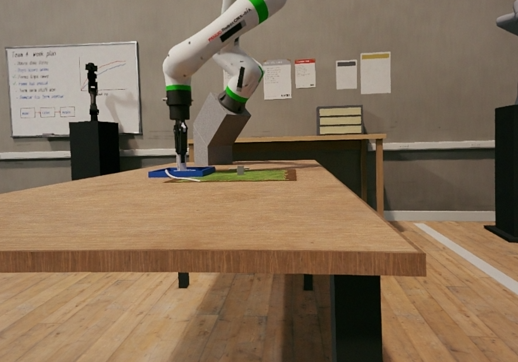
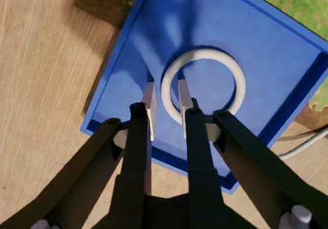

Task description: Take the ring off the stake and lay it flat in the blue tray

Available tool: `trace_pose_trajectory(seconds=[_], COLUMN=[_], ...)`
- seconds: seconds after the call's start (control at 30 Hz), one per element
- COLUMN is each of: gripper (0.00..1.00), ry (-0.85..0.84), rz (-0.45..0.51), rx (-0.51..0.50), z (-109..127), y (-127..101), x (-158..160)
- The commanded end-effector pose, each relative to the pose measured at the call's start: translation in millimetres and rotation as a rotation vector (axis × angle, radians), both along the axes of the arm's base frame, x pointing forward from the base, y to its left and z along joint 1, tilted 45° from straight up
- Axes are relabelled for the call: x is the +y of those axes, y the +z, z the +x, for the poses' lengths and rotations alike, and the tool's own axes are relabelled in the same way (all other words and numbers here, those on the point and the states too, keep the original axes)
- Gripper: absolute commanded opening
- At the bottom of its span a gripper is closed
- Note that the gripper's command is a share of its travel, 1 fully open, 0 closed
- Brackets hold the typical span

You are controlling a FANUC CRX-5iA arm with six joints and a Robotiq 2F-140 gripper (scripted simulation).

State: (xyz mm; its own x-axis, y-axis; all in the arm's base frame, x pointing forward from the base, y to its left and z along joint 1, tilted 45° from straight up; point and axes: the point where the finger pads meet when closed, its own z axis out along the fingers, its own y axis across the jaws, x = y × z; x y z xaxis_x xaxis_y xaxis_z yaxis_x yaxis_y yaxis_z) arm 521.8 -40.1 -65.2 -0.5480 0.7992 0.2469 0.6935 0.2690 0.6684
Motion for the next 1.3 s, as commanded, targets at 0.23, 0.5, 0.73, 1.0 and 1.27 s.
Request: trace_pose_trajectory(seconds=[0.23, 0.5, 0.73, 1.0, 1.27], gripper=[0.24, 0.24, 0.24, 0.24, 0.24], ry=[-0.001, -0.001, -0.001, -0.001, -0.001], rz=[-0.001, -0.001, -0.001, -0.001, -0.001], rx=[-0.001, -0.001, -0.001, -0.001, -0.001], z=[0, -2, -16, -33, -46], y=[0, 4, 25, 50, 70], x=[-1, -4, -20, -39, -54])
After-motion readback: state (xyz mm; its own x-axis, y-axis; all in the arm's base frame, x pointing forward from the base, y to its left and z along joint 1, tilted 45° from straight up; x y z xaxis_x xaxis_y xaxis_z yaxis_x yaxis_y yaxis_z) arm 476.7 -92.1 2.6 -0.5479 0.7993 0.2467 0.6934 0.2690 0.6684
